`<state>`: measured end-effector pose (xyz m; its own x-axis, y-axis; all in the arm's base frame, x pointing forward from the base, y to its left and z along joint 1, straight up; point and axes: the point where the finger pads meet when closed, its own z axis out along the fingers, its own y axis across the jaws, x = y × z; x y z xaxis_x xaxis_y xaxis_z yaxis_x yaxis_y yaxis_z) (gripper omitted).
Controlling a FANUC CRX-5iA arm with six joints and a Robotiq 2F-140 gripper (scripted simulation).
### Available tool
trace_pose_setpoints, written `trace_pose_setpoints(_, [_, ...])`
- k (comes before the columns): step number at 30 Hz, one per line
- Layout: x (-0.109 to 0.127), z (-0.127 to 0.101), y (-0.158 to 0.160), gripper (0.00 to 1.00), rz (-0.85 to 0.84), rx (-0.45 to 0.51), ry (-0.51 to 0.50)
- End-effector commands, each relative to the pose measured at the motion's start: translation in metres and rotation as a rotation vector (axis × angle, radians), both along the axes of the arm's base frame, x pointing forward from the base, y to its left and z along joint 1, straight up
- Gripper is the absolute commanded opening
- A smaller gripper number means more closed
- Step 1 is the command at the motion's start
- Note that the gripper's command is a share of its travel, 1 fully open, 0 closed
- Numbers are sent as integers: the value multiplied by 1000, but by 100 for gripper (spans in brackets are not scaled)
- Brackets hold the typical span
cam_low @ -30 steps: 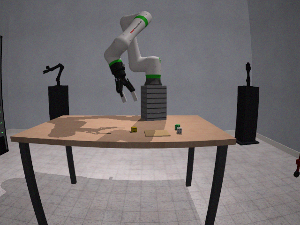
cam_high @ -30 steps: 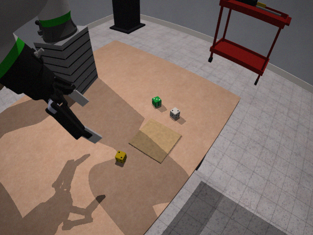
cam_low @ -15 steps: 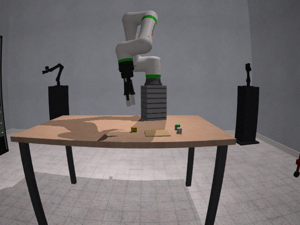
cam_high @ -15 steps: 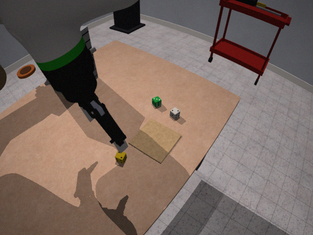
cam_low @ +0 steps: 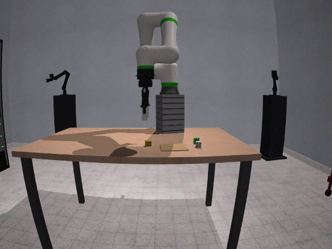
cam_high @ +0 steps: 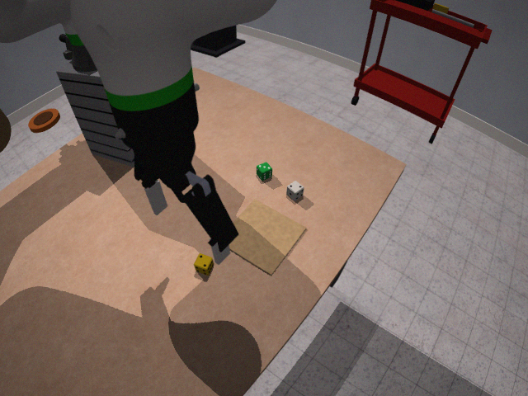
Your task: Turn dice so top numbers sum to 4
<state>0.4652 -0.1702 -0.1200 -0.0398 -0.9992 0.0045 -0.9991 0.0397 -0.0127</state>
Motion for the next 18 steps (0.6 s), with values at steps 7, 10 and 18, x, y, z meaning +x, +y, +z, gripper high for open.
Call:
trace_pose_setpoints(7, [0, 0, 0, 100, 0, -1, 0])
trace_pose_setpoints(10, [0, -1, 0, 100, -1, -1, 2])
trace_pose_setpoints(18, [-1, -29, -1, 100, -4, -3, 10])
